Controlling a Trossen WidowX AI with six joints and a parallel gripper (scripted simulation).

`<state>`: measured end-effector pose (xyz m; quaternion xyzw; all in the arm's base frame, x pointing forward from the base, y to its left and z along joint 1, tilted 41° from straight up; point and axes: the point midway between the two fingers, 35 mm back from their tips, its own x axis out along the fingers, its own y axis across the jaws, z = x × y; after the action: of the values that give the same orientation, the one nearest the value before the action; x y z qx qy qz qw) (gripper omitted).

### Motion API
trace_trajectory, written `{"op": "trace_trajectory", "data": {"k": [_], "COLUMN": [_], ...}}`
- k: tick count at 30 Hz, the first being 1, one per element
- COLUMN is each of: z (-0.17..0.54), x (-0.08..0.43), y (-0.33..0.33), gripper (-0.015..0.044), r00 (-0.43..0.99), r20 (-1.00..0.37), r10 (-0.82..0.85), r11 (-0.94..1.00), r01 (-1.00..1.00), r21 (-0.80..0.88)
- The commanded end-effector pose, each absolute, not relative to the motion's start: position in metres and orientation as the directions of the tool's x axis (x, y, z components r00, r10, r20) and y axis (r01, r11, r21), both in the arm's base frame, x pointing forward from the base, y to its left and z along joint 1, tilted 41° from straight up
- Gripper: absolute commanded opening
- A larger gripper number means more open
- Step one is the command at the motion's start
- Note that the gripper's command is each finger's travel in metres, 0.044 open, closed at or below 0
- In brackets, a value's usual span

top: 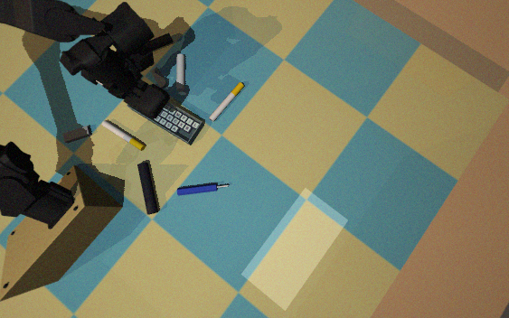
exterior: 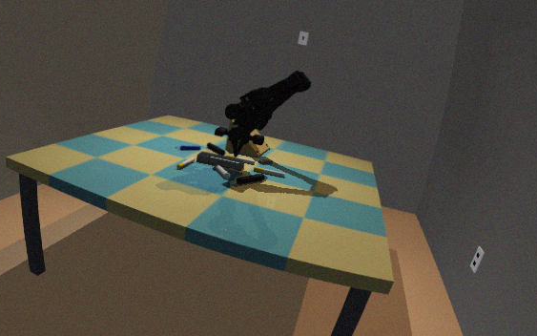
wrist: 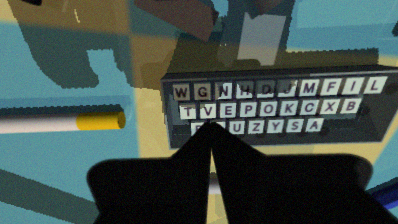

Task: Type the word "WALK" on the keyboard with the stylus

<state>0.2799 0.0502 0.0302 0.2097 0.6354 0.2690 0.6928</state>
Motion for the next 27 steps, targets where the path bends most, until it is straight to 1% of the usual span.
{"op": "trace_trajectory", "data": {"k": [1, 6, 11, 23, 27], "z": [0.032, 0.031, -0.004, -0.007, -0.037], "x": [0.283, 0.283, 0.289, 0.289, 0.294], "y": [0.051, 0.049, 0.008, 0.005, -0.031], "gripper": [0.0000, 0.0000, 0.0000, 0.0000, 0.0000], "r00": [0.043, 0.043, 0.044, 0.044, 0.044], "r20": [-0.756, -0.756, -0.758, -0.758, -0.760], "r10": [0.653, 0.653, 0.651, 0.651, 0.649], "r11": [0.755, 0.756, 0.757, 0.757, 0.759], "r01": [-0.104, -0.104, -0.105, -0.105, -0.105], "r21": [0.647, 0.647, 0.645, 0.644, 0.642]}}
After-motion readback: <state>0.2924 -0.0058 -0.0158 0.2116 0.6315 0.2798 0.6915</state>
